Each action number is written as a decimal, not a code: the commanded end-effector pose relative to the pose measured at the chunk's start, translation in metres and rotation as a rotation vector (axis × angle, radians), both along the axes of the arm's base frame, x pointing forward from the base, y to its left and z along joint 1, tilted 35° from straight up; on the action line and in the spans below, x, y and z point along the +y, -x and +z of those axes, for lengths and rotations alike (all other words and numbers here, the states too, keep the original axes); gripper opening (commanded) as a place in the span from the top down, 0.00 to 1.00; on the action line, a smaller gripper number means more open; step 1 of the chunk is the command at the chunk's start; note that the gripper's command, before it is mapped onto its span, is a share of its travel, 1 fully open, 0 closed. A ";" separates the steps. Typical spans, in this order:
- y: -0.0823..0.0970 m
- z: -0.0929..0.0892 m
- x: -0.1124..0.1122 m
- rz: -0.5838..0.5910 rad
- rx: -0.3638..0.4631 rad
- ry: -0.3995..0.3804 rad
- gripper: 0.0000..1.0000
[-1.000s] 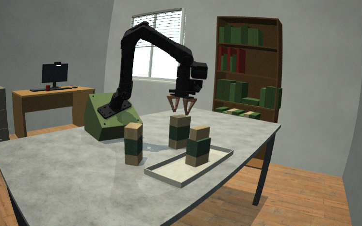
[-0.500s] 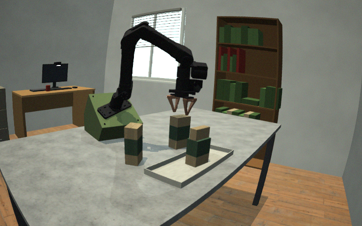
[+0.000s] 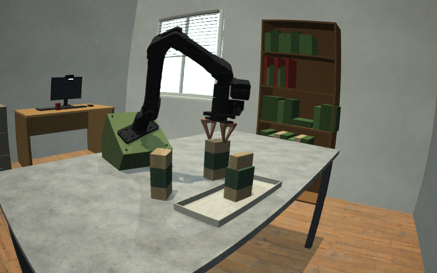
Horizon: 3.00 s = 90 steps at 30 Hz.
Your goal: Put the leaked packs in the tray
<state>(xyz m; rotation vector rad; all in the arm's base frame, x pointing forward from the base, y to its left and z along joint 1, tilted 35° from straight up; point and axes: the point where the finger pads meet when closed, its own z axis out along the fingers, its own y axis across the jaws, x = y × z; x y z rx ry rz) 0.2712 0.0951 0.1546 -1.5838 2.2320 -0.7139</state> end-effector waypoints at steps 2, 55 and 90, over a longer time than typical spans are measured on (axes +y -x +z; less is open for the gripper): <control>-0.007 -0.013 0.001 0.010 0.006 -0.009 0.23; -0.020 -0.030 0.000 0.018 -0.001 -0.015 0.23; -0.019 -0.029 0.000 0.017 0.000 -0.015 0.76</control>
